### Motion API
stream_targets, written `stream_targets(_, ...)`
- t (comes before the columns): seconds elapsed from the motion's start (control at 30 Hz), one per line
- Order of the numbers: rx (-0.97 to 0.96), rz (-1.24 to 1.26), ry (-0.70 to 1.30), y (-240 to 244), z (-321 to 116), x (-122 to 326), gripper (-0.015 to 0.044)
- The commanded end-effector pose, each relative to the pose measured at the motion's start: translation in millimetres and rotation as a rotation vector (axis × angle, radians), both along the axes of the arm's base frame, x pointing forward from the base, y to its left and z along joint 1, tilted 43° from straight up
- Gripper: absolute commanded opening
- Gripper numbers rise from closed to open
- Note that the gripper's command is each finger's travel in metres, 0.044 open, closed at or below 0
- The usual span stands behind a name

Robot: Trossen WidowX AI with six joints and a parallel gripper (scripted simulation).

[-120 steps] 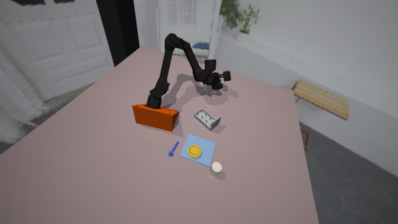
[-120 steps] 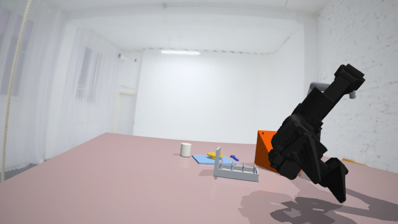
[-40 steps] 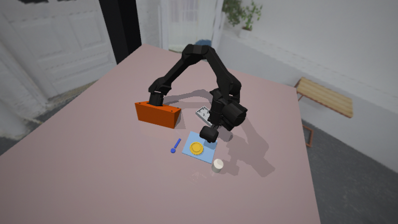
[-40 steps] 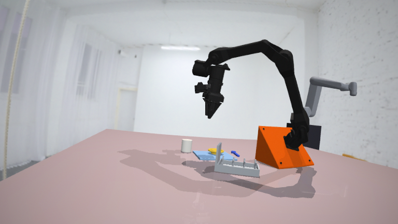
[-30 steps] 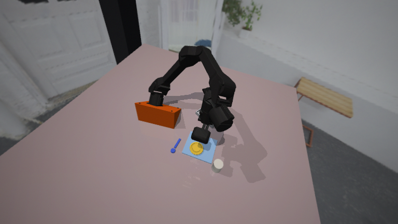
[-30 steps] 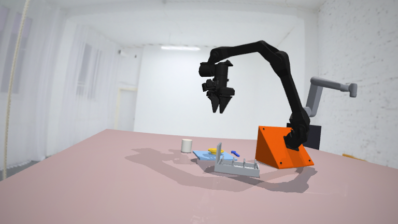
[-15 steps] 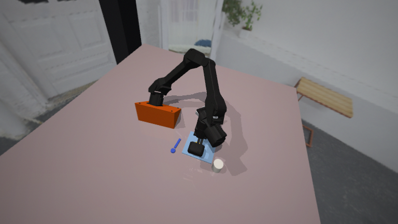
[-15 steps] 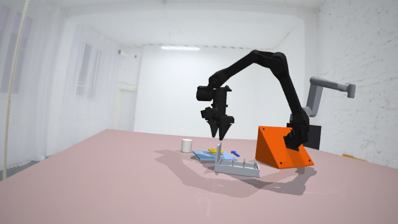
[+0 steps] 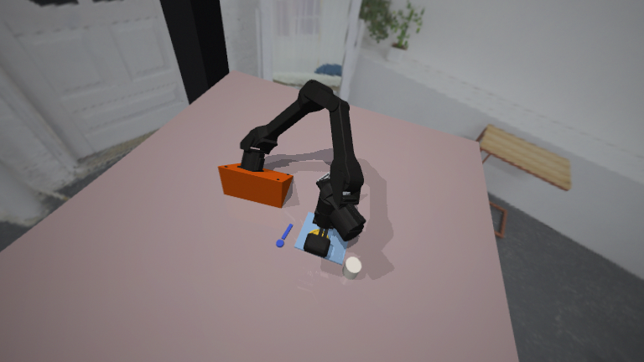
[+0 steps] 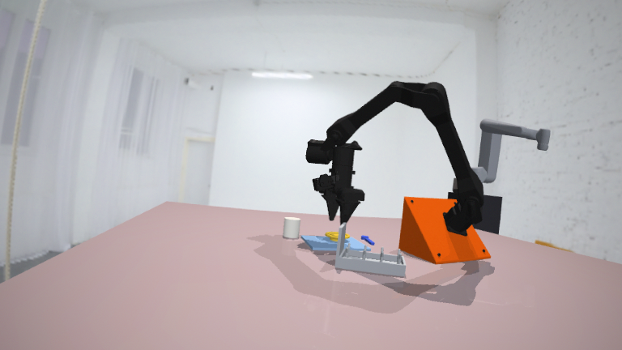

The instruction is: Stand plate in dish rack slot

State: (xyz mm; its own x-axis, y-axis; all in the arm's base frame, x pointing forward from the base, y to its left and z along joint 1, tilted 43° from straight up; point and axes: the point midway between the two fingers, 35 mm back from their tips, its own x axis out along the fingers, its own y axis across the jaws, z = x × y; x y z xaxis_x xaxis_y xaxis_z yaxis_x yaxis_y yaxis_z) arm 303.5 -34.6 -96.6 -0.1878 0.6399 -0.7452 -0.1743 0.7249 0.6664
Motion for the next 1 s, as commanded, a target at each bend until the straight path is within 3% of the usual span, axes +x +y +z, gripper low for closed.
stream_targets(0.0, 0.004, -0.006, 0.005, 4.8, -4.8, -3.2, 0.04)
stream_targets(0.8, 0.006, -0.006, 0.006, 29.8, -29.1, -13.2, 0.04)
stream_targets(0.97, 0.006, -0.006, 0.006, 29.8, -29.1, -13.2, 0.0369)
